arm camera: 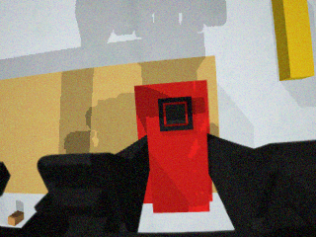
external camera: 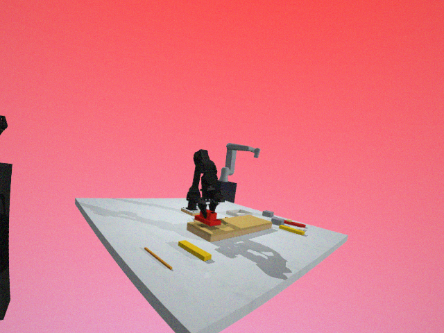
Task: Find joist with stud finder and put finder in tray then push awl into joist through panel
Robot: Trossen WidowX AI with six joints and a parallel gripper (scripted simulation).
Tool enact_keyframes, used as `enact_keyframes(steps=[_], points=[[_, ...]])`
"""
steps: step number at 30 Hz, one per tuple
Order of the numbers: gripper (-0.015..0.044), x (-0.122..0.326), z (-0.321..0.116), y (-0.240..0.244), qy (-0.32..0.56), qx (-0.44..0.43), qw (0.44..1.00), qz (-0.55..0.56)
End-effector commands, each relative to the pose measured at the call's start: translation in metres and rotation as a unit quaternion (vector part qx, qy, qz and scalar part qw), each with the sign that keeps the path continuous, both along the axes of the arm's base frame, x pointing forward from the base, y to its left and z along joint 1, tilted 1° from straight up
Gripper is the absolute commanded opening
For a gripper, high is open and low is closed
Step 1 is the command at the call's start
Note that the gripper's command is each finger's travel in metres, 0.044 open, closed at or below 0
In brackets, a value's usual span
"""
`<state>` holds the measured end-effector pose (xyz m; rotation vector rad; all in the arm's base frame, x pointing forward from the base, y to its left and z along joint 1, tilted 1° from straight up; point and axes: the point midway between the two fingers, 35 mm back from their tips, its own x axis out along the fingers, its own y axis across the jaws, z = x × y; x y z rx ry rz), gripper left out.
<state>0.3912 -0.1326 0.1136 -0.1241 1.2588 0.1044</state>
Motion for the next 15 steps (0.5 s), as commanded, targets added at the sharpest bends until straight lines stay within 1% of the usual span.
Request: enact_keyframes(steps=[1, 15], points=[[0.0, 0.001, -0.003, -0.001, -0.002, -0.003, 1.0, -0.001], [0.0, 0.001, -0.021, 0.0, -0.002, -0.003, 1.0, -0.001]])
